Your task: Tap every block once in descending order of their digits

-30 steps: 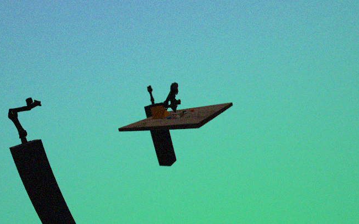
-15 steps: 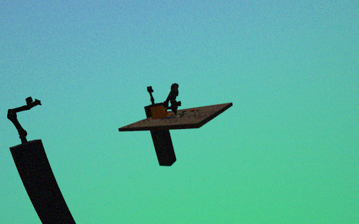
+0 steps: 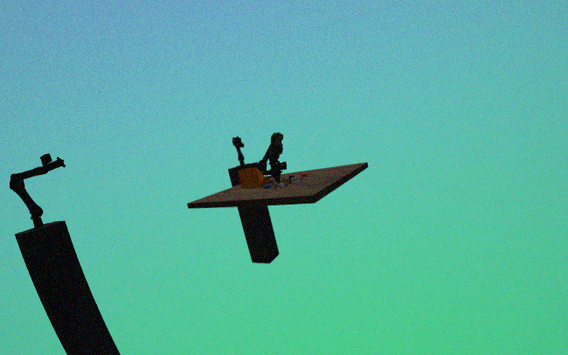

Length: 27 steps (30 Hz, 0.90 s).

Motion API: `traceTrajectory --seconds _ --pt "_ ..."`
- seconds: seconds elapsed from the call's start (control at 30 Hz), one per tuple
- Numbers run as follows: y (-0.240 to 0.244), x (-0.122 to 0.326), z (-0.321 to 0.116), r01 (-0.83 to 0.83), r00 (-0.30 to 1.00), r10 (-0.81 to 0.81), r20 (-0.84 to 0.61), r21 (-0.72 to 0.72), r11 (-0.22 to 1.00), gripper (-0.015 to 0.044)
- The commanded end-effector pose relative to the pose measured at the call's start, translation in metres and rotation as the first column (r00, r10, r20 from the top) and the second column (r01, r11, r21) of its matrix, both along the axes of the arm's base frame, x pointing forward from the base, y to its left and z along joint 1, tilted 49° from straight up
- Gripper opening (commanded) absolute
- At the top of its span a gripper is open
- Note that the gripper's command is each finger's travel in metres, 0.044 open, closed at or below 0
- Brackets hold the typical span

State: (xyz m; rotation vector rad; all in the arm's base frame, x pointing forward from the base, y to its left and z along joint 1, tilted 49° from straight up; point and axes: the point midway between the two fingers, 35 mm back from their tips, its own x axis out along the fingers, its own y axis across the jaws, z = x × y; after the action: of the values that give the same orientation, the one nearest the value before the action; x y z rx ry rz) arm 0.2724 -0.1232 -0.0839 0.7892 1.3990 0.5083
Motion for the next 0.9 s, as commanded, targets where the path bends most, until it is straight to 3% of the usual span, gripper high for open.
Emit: traceTrajectory --seconds 0.0,0.23,0.47,0.6,0.87 --pt "-0.013 -0.003 0.011 0.000 1.000 0.000 -0.004 0.003 1.000 0.0020" --pt "-0.026 -0.005 0.022 0.000 1.000 0.000 -0.007 0.005 1.000 0.0020" --pt "-0.079 -0.015 0.071 0.000 1.000 0.000 -0.008 0.004 1.000 0.0020" --pt "-0.078 -0.015 0.072 0.000 1.000 0.000 -0.008 0.004 1.000 0.0020" --pt "-0.020 -0.044 0.130 0.000 1.000 0.000 -0.011 0.009 1.000 0.0020"
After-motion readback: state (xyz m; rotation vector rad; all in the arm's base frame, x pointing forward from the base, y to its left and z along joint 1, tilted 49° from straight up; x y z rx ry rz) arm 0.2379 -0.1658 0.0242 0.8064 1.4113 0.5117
